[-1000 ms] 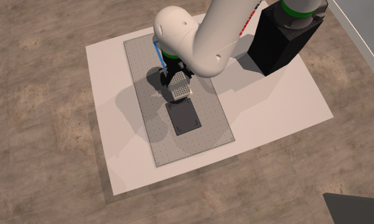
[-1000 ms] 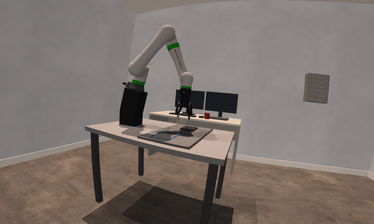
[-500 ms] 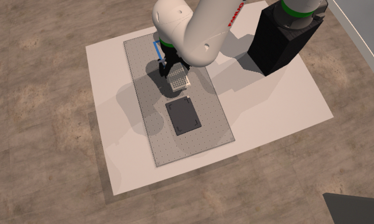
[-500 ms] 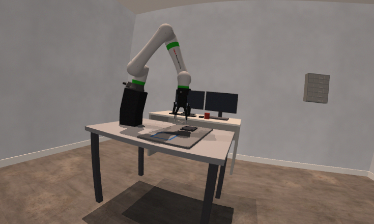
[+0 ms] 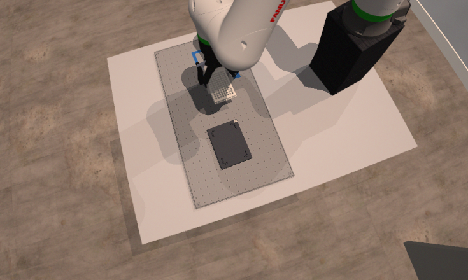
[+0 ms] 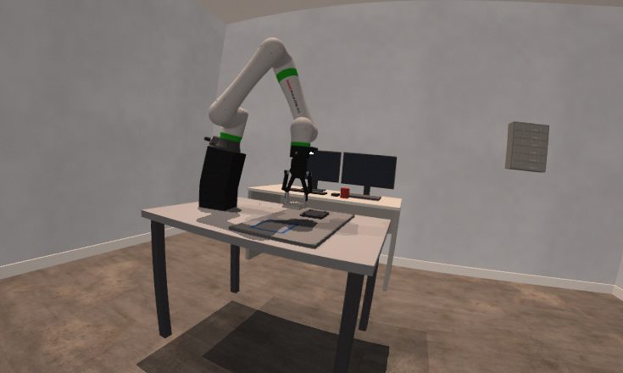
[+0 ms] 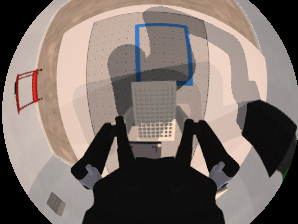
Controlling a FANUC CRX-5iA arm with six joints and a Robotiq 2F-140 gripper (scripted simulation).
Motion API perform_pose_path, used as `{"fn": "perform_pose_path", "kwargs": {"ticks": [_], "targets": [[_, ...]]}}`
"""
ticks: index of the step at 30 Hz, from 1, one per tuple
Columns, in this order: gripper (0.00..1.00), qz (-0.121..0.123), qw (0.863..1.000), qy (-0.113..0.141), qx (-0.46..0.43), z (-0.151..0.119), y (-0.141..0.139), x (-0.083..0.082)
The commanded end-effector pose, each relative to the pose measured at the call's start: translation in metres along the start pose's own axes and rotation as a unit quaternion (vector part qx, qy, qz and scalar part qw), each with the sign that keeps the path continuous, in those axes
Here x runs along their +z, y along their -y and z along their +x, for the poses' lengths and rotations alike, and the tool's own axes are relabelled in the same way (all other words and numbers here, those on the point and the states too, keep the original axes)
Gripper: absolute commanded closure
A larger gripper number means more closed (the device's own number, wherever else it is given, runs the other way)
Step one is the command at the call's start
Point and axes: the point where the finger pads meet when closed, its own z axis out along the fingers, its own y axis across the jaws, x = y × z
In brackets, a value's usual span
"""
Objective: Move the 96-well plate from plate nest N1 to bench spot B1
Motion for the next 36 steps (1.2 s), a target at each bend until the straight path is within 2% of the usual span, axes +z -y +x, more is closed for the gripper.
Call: {"fn": "perform_pose_path", "kwargs": {"ticks": [1, 36], "targets": [[1.0, 0.0, 1.0, 0.0, 0.0, 0.011, -0.002, 0.0], [1.0, 0.0, 1.0, 0.0, 0.0, 0.112, -0.023, 0.004]]}}
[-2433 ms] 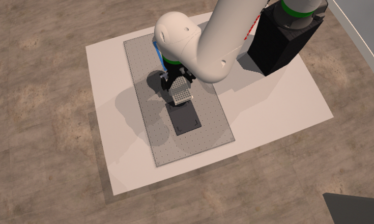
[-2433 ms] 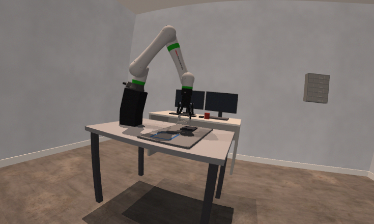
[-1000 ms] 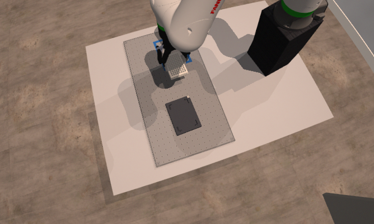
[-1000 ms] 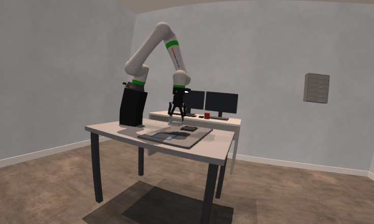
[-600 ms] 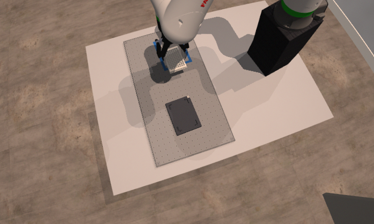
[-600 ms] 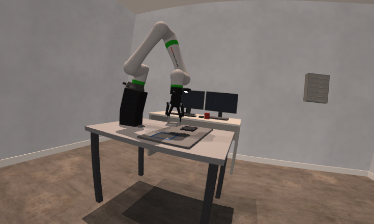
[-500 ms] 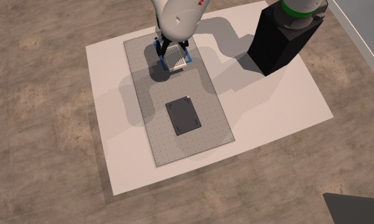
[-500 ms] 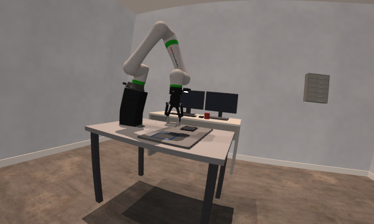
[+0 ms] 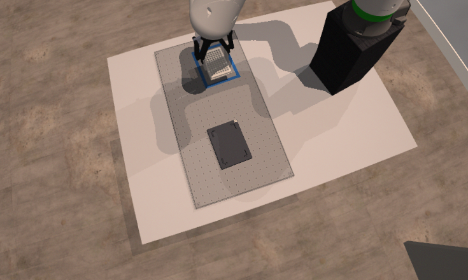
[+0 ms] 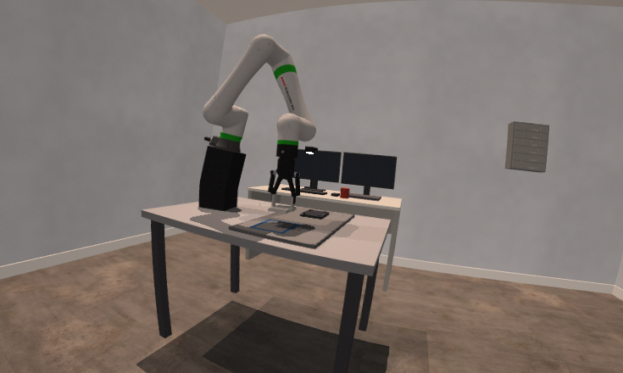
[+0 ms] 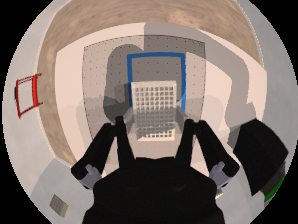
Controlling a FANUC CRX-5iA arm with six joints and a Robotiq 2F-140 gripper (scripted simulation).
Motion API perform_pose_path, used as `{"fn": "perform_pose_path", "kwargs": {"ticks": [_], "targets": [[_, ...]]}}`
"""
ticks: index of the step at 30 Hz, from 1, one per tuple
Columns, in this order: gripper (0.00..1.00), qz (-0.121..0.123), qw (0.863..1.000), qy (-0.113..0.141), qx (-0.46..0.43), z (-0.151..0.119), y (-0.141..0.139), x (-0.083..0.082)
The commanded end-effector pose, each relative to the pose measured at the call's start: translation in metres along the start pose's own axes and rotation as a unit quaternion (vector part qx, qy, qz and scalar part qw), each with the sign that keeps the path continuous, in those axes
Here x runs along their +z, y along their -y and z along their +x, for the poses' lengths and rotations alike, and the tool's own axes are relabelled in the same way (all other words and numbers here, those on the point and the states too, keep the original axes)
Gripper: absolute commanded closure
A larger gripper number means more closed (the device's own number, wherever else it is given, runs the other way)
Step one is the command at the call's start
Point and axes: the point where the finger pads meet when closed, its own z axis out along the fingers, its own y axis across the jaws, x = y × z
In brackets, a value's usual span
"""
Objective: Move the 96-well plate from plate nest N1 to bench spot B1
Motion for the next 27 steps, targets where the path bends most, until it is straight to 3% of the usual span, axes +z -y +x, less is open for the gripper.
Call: {"fn": "perform_pose_path", "kwargs": {"ticks": [1, 13, 27], "targets": [[1.0, 0.0, 1.0, 0.0, 0.0, 0.011, -0.002, 0.0], [1.0, 0.0, 1.0, 0.0, 0.0, 0.045, -0.009, 0.001], [1.0, 0.0, 1.0, 0.0, 0.0, 0.045, -0.009, 0.001]]}}
